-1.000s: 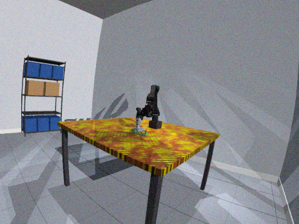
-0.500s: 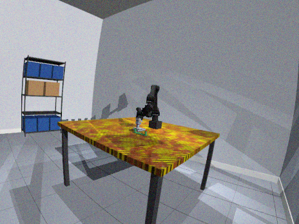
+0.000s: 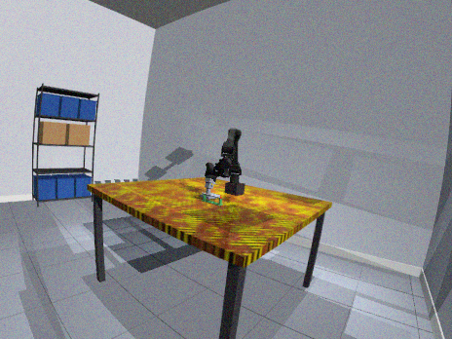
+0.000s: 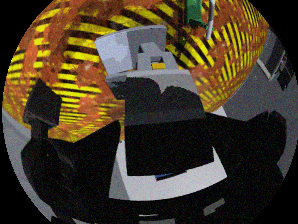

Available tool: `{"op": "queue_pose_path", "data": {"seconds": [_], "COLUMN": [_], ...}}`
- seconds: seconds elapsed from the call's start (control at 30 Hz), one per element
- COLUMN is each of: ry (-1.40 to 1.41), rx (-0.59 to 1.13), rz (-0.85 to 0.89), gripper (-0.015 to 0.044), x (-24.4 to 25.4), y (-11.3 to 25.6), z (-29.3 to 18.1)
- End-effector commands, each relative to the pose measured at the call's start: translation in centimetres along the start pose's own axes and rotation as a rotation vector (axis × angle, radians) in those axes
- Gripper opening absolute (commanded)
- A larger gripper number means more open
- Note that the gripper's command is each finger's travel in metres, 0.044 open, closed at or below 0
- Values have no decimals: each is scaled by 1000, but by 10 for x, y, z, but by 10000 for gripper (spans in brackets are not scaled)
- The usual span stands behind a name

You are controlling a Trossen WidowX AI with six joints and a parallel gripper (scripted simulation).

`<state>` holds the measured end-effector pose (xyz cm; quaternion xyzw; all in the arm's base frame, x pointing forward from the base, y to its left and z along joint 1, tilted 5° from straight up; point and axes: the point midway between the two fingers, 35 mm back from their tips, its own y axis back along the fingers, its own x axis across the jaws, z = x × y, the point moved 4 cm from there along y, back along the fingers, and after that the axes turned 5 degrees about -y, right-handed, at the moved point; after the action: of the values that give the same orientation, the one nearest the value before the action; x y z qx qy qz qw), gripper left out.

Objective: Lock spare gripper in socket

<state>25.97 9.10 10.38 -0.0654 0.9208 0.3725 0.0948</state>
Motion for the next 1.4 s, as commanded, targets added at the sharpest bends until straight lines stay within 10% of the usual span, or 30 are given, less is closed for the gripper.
{"op": "queue_pose_path", "data": {"seconds": [0.0,1.37], "ry": [-3,61], "rx": [-2,6], "rz": [-1,-19], "gripper": [440,440], "x": [-1,-1], "y": [5,62], "z": [-5,-66]}}
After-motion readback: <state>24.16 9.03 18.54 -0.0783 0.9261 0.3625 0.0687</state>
